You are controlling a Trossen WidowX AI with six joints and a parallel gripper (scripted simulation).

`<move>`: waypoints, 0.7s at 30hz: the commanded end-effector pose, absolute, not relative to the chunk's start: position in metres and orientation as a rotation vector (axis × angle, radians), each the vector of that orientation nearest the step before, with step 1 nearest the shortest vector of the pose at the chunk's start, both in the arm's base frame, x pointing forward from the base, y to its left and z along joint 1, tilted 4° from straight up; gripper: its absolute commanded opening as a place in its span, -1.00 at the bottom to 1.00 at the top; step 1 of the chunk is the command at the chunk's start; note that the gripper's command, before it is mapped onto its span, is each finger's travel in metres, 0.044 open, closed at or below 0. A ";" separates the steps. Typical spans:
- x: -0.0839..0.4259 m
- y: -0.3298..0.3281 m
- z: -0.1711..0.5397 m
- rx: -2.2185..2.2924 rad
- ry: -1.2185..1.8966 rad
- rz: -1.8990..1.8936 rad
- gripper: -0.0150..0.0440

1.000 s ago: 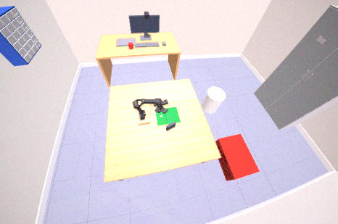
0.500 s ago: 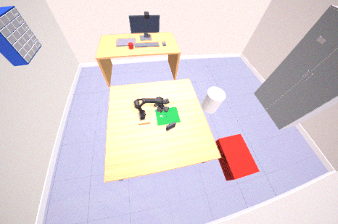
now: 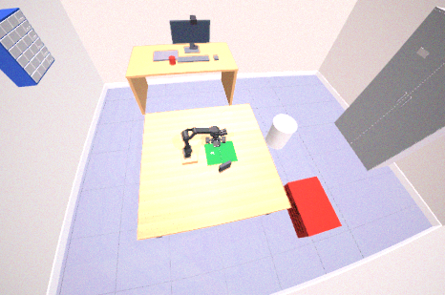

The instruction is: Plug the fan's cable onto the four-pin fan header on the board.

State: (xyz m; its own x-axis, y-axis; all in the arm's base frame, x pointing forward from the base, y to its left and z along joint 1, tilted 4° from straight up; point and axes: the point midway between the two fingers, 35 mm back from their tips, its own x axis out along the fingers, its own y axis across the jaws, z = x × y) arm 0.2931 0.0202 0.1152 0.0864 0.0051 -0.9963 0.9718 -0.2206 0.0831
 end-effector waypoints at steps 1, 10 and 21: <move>0.303 0.021 0.118 1.297 1.122 -1.200 -0.49; 0.320 0.019 0.117 1.026 1.263 -1.022 -0.49; 0.340 0.015 0.113 0.701 1.413 -0.792 -0.49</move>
State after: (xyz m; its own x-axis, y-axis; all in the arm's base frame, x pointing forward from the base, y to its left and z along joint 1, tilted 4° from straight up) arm 0.3325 0.0140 0.1122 0.0003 -0.0575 -0.9983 0.8801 0.4739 -0.0270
